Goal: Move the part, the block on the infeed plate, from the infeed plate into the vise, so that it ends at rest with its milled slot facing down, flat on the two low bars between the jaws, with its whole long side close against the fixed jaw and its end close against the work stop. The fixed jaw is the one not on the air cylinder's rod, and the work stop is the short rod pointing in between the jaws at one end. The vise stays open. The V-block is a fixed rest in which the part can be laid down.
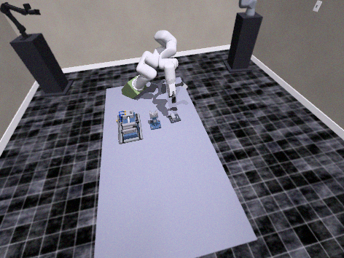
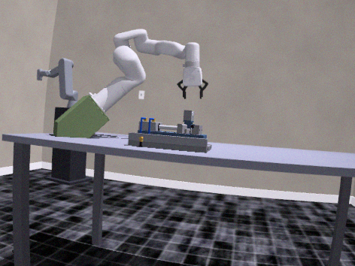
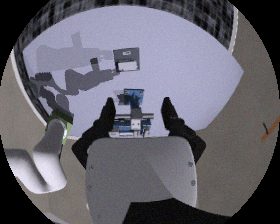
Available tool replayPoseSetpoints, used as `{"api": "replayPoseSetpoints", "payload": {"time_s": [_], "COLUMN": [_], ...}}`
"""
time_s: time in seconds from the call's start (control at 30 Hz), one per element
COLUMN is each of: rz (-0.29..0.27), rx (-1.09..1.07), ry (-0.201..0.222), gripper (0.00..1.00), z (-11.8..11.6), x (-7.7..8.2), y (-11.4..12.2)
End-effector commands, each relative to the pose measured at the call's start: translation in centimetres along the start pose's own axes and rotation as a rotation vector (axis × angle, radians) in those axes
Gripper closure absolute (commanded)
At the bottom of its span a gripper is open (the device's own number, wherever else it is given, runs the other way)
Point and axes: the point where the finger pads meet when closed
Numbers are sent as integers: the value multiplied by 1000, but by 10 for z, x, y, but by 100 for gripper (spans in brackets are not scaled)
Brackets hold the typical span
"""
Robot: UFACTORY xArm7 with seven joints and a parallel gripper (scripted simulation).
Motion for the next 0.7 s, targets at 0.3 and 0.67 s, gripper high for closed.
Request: {"api": "replayPoseSetpoints", "payload": {"time_s": [0.3,0.67], "rz": [-7,-11], "rx": [28,39], "ry": [-54,-75], "gripper": [11,11], "z": [-12,-17], "x": [1,1], "y": [-2,-3]}}
Point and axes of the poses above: the point where the finger pads meet when closed, its own x axis back along the fingers, its own z axis across the jaws, y = z × x, and after that the axes turned 3 degrees about x, right-handed
